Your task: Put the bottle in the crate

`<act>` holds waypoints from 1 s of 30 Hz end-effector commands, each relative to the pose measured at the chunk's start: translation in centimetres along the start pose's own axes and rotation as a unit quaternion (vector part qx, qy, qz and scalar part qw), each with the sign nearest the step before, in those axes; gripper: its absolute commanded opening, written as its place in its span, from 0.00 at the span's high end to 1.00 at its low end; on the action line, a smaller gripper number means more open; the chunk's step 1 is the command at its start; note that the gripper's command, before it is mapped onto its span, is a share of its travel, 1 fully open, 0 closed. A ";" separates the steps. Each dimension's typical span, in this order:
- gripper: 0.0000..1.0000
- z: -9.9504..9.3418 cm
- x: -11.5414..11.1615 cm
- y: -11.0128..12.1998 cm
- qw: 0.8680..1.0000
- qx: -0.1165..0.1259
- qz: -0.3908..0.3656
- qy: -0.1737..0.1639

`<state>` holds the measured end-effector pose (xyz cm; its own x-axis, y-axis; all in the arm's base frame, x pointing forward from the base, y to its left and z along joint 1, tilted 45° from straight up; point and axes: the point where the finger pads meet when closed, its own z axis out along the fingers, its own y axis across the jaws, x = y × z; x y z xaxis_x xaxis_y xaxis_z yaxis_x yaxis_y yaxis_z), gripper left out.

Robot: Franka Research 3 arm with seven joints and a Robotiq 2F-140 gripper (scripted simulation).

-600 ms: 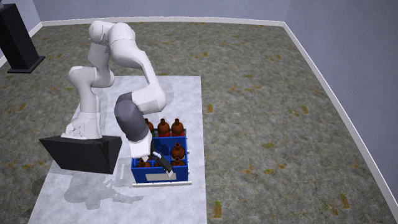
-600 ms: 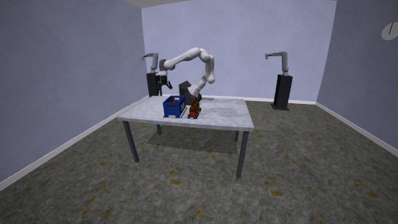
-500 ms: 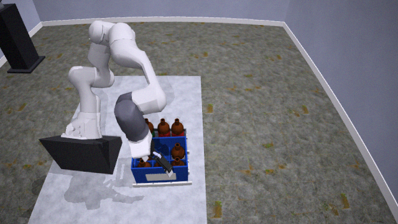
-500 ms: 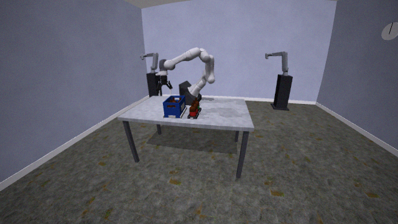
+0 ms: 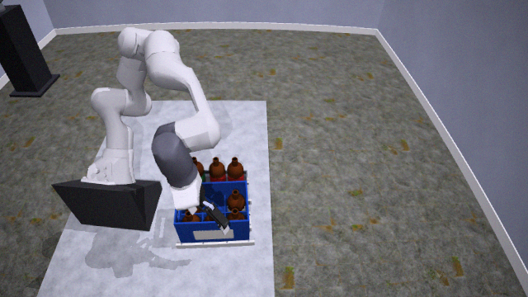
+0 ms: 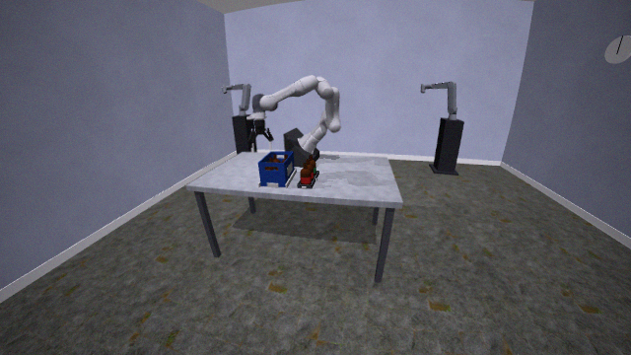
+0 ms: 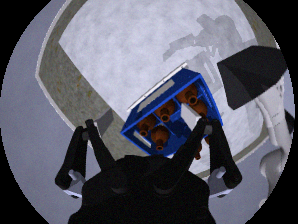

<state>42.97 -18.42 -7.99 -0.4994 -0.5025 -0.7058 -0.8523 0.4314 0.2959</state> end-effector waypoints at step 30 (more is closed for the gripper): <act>0.00 -2.8 -5.7 3.7 0.994 -0.049 0.057 0.078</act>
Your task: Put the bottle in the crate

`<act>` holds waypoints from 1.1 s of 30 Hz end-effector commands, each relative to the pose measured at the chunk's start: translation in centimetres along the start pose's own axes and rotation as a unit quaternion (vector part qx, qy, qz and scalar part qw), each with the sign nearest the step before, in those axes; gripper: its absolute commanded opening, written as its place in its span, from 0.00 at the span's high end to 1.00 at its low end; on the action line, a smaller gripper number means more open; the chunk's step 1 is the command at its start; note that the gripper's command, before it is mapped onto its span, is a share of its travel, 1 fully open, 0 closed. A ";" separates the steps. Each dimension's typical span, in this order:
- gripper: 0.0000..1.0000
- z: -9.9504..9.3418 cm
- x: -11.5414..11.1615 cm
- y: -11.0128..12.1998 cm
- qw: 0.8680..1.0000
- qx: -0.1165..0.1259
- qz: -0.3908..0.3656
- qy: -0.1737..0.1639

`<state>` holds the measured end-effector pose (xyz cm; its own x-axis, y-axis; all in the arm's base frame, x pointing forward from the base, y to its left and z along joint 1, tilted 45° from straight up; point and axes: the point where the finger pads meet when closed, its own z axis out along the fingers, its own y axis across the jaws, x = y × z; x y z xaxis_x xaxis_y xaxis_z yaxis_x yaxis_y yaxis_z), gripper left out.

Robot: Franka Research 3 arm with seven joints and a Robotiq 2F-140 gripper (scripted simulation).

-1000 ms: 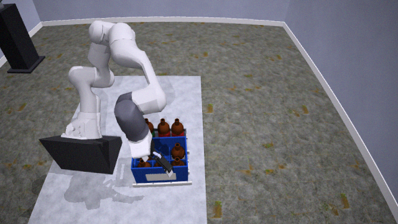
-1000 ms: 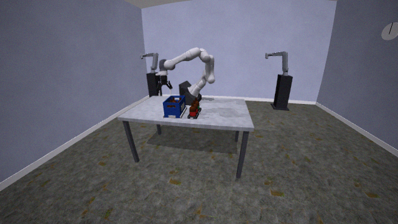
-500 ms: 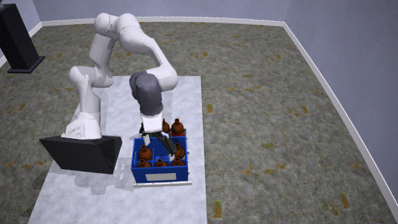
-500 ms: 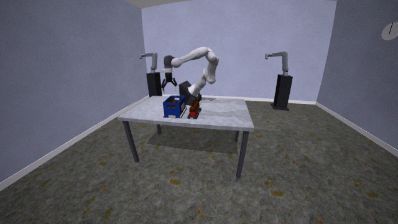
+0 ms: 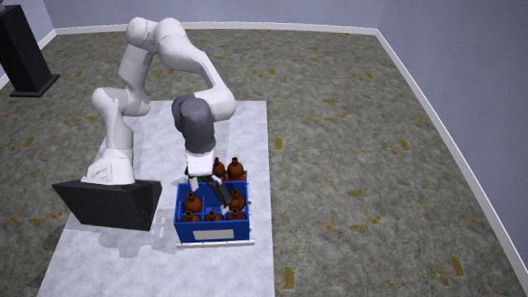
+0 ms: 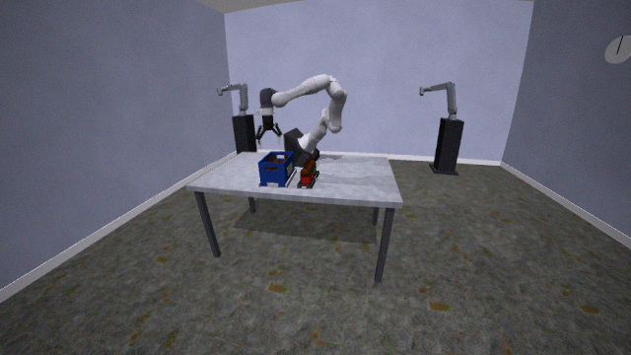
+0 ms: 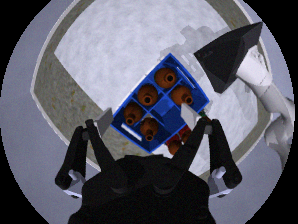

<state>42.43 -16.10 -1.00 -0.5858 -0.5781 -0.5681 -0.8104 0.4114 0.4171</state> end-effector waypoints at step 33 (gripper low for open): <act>1.00 0.1 0.1 0.2 1.000 -0.003 0.012 0.000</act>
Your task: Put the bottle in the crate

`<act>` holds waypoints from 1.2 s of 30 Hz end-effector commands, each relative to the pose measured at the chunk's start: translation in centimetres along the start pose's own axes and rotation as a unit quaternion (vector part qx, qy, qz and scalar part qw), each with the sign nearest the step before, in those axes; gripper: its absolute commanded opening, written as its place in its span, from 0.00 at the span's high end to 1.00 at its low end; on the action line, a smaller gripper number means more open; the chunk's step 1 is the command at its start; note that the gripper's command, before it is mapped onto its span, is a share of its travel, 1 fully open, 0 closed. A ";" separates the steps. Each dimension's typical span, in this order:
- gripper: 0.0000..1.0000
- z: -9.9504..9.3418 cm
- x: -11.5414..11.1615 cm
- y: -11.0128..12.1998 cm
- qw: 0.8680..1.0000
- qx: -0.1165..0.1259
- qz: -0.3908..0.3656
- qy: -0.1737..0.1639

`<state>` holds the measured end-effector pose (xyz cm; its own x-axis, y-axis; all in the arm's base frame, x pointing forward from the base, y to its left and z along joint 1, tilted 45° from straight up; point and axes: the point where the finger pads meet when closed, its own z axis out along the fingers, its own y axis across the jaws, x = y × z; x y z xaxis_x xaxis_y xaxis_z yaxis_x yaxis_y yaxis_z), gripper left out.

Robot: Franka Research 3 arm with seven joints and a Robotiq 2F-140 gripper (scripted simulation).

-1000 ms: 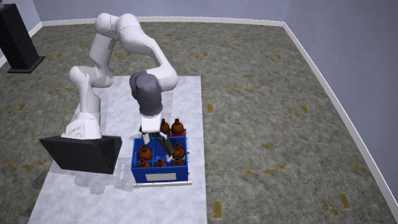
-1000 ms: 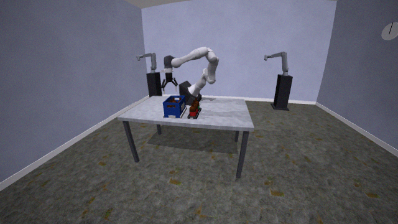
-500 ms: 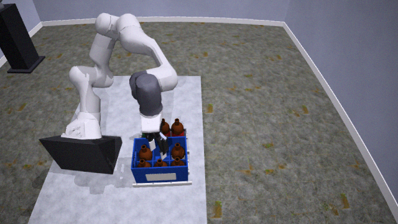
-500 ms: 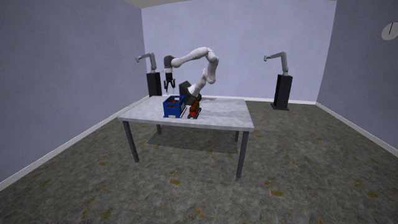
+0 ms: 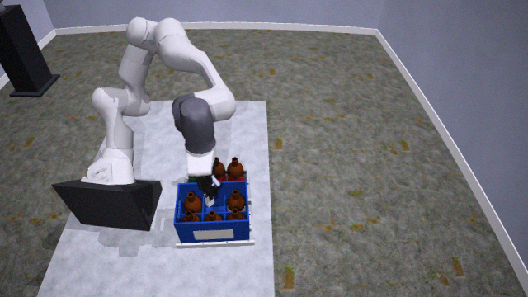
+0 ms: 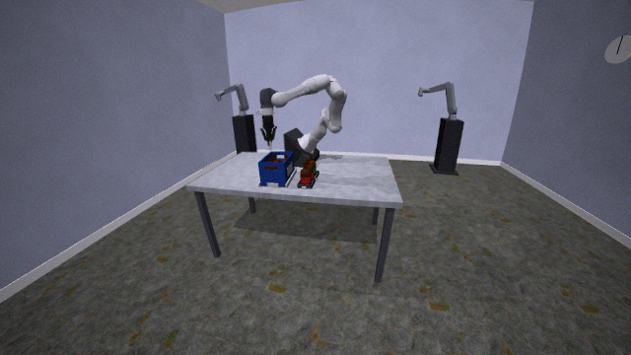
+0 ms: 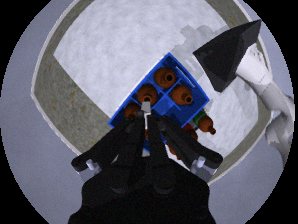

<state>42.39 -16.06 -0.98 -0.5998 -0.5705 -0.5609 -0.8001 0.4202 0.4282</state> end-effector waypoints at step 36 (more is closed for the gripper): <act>0.62 -0.2 -20.0 18.6 0.999 -0.003 0.037 -0.001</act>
<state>39.82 2.72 18.32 -0.5787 -0.5817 -0.5717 -0.8155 0.4042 0.4142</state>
